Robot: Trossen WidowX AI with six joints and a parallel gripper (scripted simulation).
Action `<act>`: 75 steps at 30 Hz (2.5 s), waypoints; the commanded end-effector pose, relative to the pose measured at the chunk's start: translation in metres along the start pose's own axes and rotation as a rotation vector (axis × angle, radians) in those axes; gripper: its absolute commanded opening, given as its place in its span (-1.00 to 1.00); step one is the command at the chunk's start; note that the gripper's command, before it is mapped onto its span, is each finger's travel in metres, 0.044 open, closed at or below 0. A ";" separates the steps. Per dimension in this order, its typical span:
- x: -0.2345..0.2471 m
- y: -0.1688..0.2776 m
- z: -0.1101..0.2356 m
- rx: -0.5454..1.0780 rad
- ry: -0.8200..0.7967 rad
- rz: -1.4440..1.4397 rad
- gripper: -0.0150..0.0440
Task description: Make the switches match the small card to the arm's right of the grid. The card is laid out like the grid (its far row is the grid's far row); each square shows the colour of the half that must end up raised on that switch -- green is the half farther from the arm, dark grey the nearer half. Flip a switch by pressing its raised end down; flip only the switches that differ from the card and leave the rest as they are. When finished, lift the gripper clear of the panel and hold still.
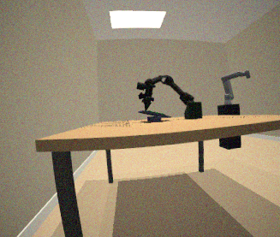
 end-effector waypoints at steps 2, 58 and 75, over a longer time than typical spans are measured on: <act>0.000 0.000 -0.001 -0.001 -0.002 0.003 -0.49; -0.025 0.029 0.003 -0.050 0.010 0.005 -0.49; -0.025 0.029 0.002 -0.050 0.010 0.005 -0.49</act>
Point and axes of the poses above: the point midway between the two fingers, 35 mm back from their tips, its own z axis back along the fingers, its own x axis across the jaws, y = z × x, the point moved 6 cm from there along z, back along the fingers, and after that the axes turned 12 degrees about z, right-handed, at the moved point
